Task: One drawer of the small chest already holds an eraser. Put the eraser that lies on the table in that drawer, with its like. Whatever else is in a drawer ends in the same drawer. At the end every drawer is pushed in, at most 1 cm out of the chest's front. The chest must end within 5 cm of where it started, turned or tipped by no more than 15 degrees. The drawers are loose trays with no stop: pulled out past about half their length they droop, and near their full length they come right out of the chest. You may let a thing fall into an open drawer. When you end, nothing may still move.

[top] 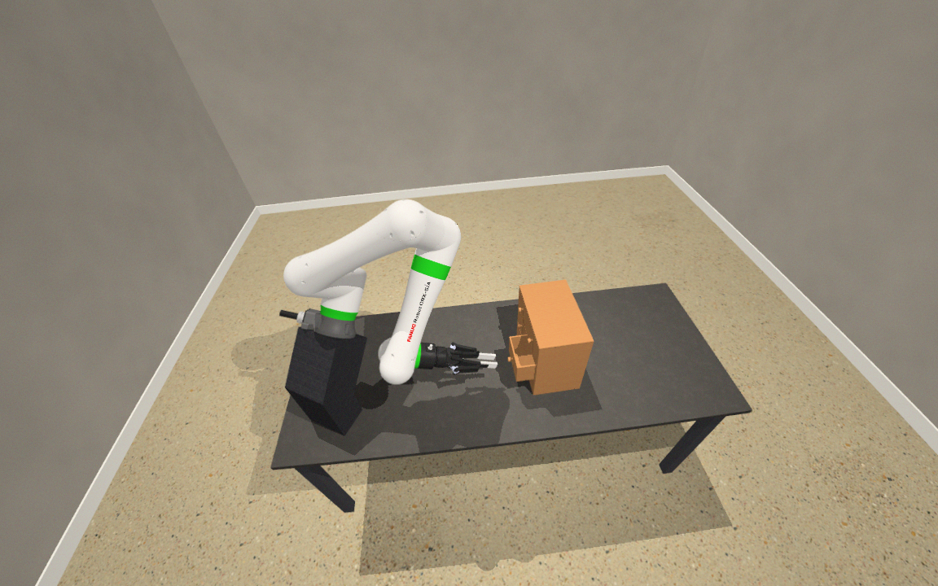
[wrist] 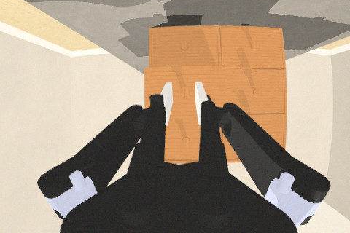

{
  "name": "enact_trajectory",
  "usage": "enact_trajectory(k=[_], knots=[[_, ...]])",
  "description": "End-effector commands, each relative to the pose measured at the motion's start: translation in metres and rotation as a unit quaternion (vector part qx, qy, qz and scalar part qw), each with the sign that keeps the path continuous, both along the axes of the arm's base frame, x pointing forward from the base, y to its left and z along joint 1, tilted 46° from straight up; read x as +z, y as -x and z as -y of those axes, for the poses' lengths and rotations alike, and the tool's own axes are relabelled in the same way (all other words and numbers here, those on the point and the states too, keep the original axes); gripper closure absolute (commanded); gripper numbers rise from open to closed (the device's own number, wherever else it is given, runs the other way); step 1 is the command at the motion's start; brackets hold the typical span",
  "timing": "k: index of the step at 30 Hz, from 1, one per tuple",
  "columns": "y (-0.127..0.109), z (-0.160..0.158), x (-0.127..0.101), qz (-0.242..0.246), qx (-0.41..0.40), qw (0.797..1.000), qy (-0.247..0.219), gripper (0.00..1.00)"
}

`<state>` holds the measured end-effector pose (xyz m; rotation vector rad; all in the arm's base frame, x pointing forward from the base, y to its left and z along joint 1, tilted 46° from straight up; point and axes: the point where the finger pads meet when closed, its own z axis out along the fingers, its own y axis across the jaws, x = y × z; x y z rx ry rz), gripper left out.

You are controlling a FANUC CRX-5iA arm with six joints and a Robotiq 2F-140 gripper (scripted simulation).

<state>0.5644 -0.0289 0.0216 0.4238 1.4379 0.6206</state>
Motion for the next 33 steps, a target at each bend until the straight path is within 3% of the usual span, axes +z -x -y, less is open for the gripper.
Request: enact_trajectory(k=[1, 8, 21, 33], knots=[[0.018, 0.001, -0.001, 0.0, 0.001, 1.0, 0.0, 0.8], [0.042, 0.004, -0.003, 0.0, 0.001, 1.0, 0.0, 0.8], [0.044, 0.005, -0.002, -0.005, 0.006, 1.0, 0.001, 0.8], [0.054, 0.008, 0.0, -0.041, 0.034, 0.999, 0.007, 0.8]])
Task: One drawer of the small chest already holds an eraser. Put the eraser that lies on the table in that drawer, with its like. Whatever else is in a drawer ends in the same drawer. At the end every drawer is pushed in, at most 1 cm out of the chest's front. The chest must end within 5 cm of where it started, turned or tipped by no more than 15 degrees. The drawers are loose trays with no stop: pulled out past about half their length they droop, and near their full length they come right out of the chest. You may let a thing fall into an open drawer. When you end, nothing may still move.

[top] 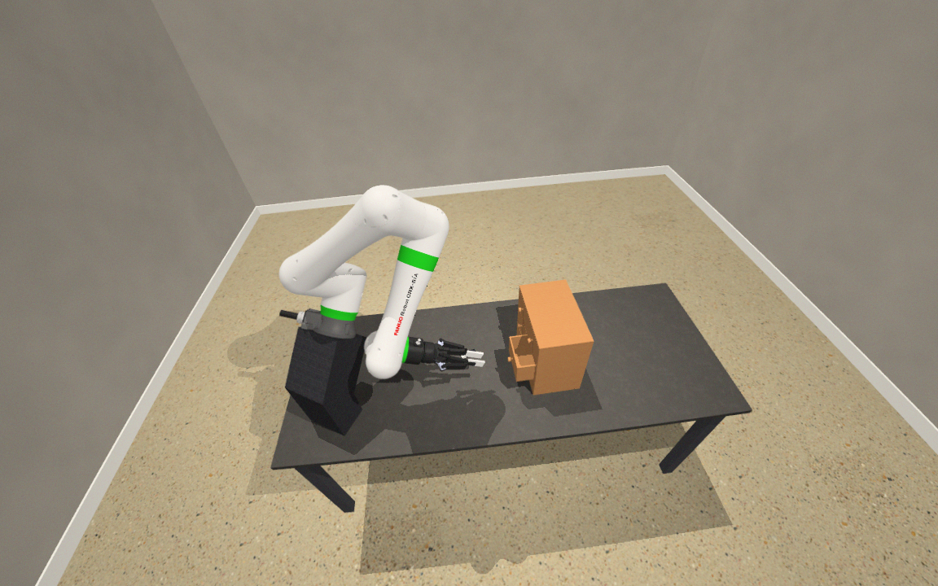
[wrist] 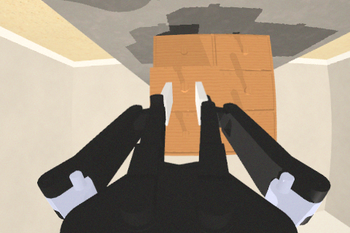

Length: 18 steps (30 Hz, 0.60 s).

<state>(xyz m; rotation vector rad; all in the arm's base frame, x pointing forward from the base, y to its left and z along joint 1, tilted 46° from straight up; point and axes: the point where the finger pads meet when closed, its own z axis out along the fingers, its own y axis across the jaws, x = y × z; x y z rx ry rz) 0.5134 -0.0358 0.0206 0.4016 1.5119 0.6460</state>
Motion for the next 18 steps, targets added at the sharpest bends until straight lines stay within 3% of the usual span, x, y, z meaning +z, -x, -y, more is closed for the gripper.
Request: enact_trajectory(k=[1, 18], knots=[[0.005, 0.002, 0.001, -0.016, 0.013, 1.0, 0.003, 0.8], [0.036, 0.014, 0.009, -0.129, 0.103, 0.986, 0.024, 0.8]])
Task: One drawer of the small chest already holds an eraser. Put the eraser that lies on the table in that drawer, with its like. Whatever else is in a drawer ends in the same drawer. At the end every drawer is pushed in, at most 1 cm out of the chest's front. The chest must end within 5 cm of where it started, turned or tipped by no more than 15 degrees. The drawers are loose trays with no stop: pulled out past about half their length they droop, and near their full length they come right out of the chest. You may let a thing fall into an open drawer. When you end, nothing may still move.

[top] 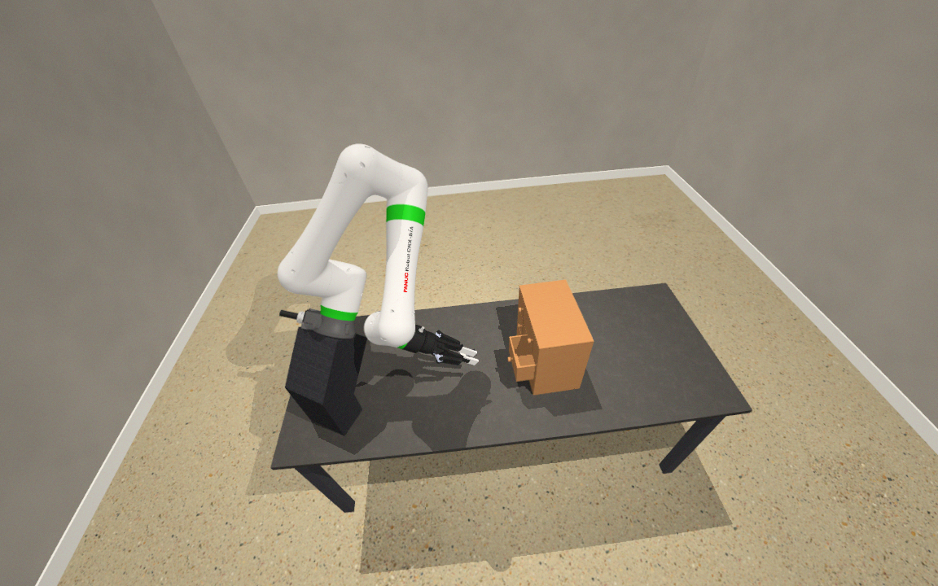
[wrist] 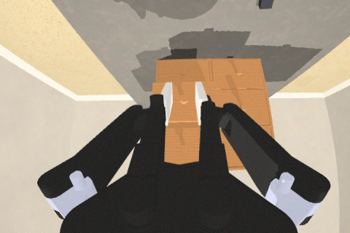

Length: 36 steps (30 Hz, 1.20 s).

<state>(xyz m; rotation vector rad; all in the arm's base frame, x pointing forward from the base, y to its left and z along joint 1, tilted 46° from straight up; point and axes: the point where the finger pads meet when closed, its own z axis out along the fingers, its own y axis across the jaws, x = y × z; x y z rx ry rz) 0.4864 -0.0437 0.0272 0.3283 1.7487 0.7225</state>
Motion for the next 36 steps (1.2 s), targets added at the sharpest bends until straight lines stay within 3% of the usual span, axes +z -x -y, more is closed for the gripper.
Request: enact_trajectory(k=[1, 12, 14, 26, 36], knots=[[0.012, 0.007, 0.003, -0.044, 0.032, 0.998, 0.01, 0.8], [0.045, 0.02, 0.011, -0.162, 0.128, 0.978, 0.032, 0.8], [0.045, 0.02, 0.011, -0.162, 0.128, 0.978, 0.032, 0.8], [0.081, 0.033, 0.02, -0.286, 0.227, 0.929, 0.055, 0.8], [0.093, 0.038, 0.024, -0.328, 0.26, 0.906, 0.062, 0.8]])
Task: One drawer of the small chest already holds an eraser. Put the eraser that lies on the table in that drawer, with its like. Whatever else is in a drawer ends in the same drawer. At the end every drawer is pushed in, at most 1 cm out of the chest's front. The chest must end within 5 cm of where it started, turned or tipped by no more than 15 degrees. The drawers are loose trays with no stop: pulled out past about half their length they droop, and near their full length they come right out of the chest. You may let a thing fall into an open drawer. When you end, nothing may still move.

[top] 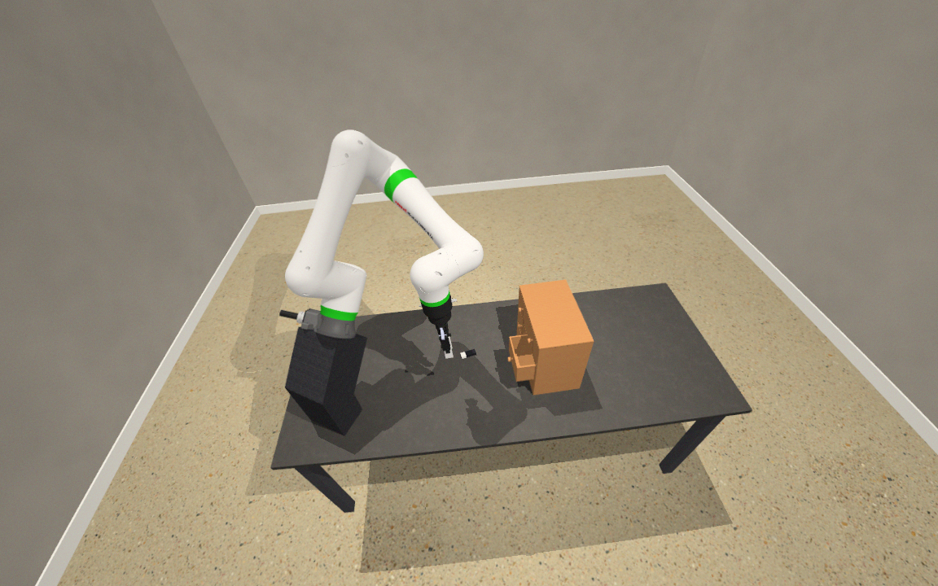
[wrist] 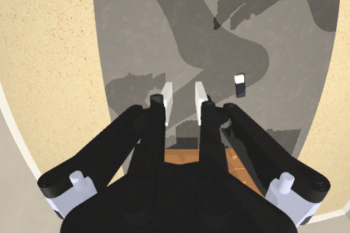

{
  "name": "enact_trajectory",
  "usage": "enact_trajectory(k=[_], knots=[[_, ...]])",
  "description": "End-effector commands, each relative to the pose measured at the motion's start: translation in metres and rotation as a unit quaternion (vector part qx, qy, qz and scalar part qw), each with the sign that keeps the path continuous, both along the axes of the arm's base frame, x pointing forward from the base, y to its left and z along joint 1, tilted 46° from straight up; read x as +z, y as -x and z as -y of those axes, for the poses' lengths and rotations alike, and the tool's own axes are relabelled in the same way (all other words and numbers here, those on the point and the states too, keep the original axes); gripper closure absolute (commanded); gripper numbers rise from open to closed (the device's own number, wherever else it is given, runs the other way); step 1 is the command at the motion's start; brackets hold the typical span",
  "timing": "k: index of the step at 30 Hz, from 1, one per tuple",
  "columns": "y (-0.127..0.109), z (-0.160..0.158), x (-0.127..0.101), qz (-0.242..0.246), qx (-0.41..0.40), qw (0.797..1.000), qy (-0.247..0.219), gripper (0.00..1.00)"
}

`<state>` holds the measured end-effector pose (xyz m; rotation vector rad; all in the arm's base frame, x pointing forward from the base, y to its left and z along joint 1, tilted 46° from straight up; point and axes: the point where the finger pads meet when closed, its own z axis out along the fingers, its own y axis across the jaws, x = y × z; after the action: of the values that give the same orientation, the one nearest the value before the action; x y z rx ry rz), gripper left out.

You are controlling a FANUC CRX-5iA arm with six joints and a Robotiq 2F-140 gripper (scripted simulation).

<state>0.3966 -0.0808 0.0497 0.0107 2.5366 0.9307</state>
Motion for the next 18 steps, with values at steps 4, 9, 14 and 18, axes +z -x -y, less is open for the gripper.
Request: enact_trajectory(k=[4, 9, 14, 18], knots=[[0.0049, 0.0019, 0.0015, -0.018, 0.015, 1.0, 0.004, 0.8], [0.0051, 0.0019, 0.0015, -0.019, 0.016, 1.0, 0.004, 0.8], [0.0051, 0.0019, 0.0015, -0.019, 0.016, 1.0, 0.004, 0.8], [0.0051, 0.0019, 0.0015, -0.019, 0.016, 1.0, 0.004, 0.8]])
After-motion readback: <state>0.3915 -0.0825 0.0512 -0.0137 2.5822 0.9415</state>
